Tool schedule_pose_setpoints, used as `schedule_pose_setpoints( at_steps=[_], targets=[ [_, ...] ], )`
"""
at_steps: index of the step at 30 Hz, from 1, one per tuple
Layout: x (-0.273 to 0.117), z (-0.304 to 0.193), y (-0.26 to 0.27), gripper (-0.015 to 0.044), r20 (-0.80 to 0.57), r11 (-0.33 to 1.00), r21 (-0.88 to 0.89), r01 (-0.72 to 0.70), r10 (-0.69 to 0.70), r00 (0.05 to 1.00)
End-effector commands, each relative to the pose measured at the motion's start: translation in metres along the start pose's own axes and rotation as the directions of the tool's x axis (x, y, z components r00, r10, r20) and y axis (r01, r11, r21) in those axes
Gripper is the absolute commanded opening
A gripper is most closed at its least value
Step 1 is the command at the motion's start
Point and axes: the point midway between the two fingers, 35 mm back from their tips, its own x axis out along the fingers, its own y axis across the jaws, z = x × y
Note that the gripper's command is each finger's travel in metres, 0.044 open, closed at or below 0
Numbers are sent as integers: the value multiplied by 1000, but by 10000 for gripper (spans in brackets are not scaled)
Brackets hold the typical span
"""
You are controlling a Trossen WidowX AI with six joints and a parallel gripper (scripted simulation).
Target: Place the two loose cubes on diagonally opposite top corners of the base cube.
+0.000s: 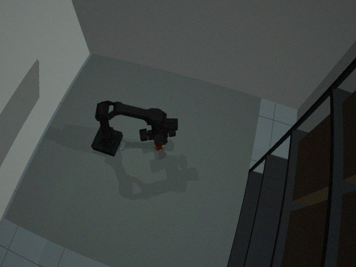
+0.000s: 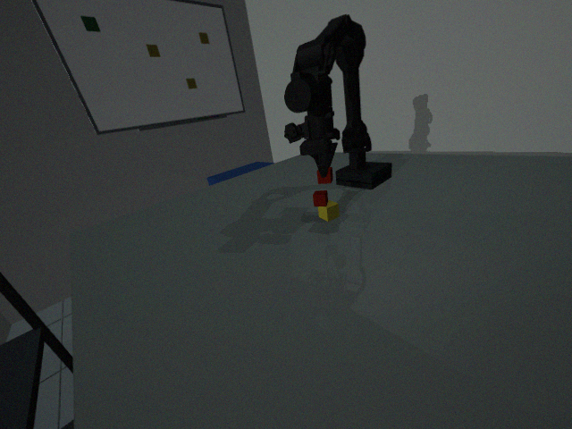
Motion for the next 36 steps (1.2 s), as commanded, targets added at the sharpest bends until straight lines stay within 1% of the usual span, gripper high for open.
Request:
schedule_pose_setpoints(
  at_steps=[1, 7, 17, 32, 36],
  targets=[
    [0, -16, 0, 105, -3, 1000, -8, -5, 5, 1000],
    [2, -20, -1, 105, -4, 1000, -11, -5, 5, 1000],
    [30, -20, -2, 105, -4, 1000, -11, -5, 5, 1000],
    [31, -20, -2, 105, -4, 1000, -11, -5, 5, 1000],
    [39, -20, -1, 105, -4, 1000, -11, -5, 5, 1000]
  ],
)
